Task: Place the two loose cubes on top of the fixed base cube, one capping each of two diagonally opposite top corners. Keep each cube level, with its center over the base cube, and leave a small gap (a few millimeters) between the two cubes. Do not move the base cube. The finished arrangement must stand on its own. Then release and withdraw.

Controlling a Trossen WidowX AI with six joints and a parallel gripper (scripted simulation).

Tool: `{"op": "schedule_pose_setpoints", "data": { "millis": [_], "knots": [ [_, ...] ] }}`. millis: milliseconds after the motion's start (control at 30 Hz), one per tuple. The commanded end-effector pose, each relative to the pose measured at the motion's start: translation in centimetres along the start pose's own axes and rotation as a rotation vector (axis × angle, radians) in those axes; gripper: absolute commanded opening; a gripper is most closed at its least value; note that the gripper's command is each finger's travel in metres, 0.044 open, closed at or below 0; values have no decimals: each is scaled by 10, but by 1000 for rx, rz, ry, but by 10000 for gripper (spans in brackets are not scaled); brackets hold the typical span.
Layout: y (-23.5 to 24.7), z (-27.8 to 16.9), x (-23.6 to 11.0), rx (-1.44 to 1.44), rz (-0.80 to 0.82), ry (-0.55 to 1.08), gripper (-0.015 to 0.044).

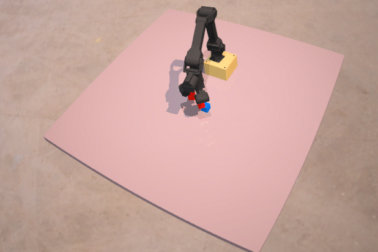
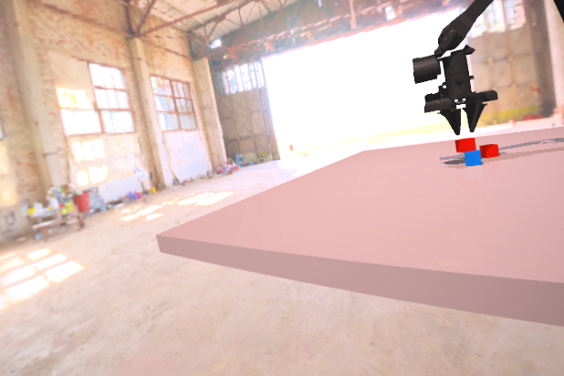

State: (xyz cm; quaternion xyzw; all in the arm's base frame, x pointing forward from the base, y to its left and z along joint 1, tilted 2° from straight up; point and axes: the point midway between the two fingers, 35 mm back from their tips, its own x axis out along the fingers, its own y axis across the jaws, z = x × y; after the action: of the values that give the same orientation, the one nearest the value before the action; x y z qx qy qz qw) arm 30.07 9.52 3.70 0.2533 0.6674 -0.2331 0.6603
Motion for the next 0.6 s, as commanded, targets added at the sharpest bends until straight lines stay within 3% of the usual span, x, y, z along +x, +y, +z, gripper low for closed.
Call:
{"op": "schedule_pose_setpoints", "data": {
  "millis": [0,133,233,567],
  "knots": [
    [2,1,-5,-3,11,-7,205],
    [2,1,-5,-3,11,-7,205],
    [-4,3,-5,-64,5,-4,265],
    [-39,18,-21,-501,3,-6,265]
  ]
}}
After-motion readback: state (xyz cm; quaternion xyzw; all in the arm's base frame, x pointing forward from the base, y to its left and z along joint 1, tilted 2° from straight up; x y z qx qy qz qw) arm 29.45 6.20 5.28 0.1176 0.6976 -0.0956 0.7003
